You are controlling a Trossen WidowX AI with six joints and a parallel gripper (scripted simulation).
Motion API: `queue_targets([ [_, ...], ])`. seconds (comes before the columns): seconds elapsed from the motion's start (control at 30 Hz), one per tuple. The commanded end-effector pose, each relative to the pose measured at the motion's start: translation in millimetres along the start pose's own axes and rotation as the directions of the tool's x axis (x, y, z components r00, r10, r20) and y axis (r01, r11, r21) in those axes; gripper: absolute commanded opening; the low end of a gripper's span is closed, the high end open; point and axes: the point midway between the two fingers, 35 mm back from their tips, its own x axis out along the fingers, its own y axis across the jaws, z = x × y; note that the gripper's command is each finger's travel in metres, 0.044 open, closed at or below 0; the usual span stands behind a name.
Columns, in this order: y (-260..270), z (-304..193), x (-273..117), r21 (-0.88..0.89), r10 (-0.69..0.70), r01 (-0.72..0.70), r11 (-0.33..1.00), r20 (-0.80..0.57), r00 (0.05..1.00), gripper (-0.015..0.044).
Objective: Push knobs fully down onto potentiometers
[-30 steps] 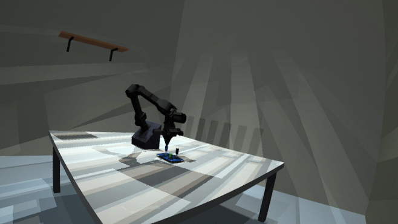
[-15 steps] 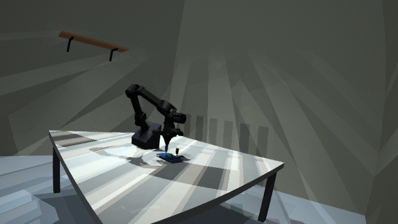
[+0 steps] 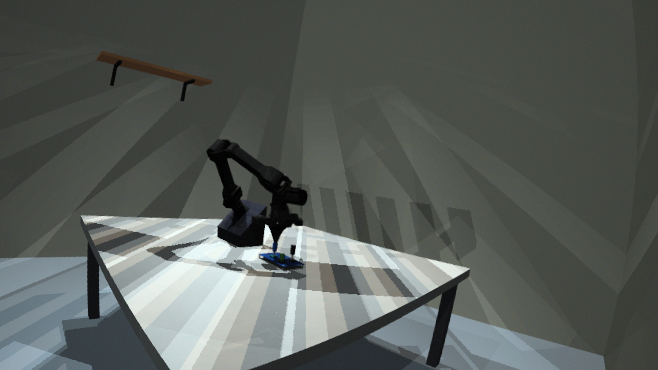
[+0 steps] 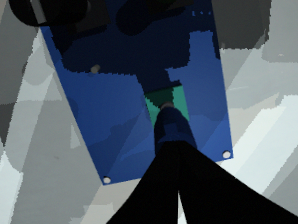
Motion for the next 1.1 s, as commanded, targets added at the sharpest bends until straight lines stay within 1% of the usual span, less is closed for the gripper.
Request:
queue_targets([
  [0.0, -2.1, 0.7, 13.4, 0.014, -0.007, 0.007, 1.0, -0.014, 1.0, 0.0],
  [1.07, -2.2, 0.6, 20.0, 0.014, -0.007, 0.008, 1.0, -0.014, 1.0, 0.0],
])
